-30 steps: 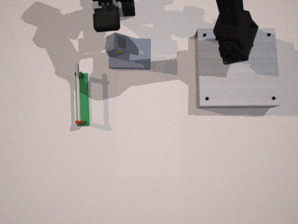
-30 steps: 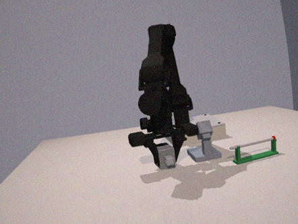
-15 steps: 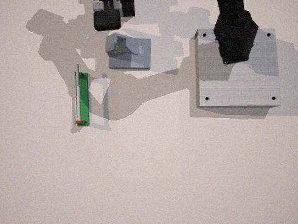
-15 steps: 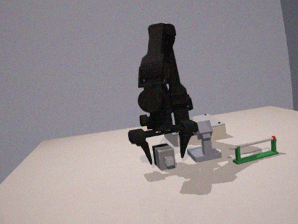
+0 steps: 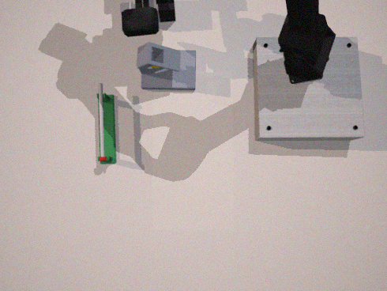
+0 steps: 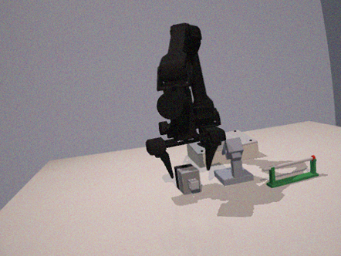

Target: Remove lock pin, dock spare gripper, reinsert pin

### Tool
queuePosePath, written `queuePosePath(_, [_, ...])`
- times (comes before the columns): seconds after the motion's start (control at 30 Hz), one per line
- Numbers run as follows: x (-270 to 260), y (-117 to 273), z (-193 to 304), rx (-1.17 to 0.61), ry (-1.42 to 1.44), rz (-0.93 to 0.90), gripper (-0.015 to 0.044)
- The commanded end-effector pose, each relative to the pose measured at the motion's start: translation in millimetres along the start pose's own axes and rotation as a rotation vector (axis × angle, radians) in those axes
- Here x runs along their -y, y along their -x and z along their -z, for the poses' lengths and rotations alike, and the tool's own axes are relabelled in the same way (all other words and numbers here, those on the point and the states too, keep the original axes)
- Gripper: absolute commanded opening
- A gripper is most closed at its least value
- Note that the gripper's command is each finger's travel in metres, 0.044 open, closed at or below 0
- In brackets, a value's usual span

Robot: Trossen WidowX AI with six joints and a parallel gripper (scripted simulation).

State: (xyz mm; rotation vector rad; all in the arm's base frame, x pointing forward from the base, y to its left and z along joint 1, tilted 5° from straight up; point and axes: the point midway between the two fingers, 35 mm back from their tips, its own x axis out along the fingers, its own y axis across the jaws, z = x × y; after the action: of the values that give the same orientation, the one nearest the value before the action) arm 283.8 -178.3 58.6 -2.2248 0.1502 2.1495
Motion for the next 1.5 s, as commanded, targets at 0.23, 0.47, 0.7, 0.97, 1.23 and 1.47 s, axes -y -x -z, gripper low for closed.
queuePosePath(0.23, [2,20,-3,0.011,0.000,0.006,0.0440])
queuePosePath(0.47, [2,15,-5,0.021,0.001,0.010,0.0440])
queuePosePath(0.7, [2,15,-5,0.021,0.001,0.010,0.0440])
queuePosePath(0.97, [2,27,-4,0.021,0.001,0.010,0.0440])
queuePosePath(1.23, [4,75,-8,0.021,0.001,0.010,0.0440])
queuePosePath(1.47, [2,70,-8,-0.043,0.328,0.009,0.0440])
